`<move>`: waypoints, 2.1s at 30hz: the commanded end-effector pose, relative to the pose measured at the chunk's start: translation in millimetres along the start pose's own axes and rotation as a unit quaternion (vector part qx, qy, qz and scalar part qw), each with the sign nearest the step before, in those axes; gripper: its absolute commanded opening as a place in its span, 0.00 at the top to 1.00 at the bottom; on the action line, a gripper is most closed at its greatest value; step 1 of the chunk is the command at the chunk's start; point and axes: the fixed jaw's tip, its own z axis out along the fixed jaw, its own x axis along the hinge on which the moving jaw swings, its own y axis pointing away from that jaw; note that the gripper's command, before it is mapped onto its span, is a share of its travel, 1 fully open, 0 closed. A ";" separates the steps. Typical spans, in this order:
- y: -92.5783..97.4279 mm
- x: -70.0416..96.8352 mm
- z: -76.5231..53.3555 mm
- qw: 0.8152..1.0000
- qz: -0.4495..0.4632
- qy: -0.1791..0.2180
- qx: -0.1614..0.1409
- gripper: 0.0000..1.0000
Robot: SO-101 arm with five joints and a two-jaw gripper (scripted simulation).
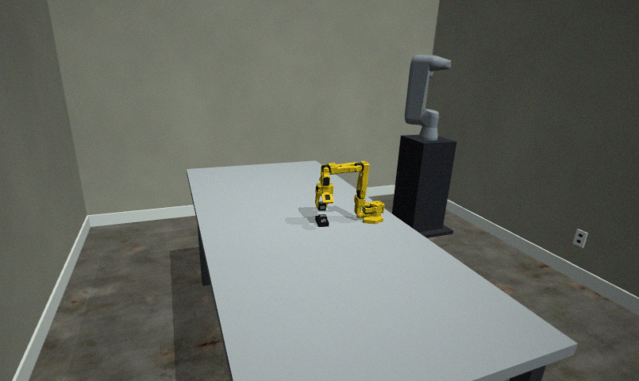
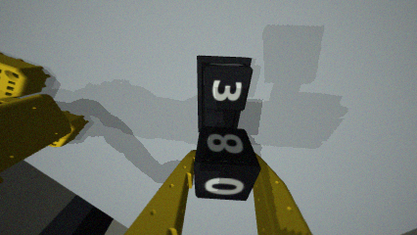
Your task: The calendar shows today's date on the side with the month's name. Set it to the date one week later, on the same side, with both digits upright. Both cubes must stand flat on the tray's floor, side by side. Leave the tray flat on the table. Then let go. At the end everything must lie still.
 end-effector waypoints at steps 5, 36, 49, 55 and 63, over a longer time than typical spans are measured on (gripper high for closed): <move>-5.0 1.0 -7.1 1.000 0.006 0.000 0.019 1.00; -4.5 1.2 4.6 1.000 0.005 0.000 0.019 1.00; -4.5 1.2 8.3 1.000 0.005 0.000 0.019 1.00; -4.4 1.2 10.9 1.000 0.005 0.000 0.019 1.00; -4.4 1.2 12.2 1.000 0.004 0.000 0.019 1.00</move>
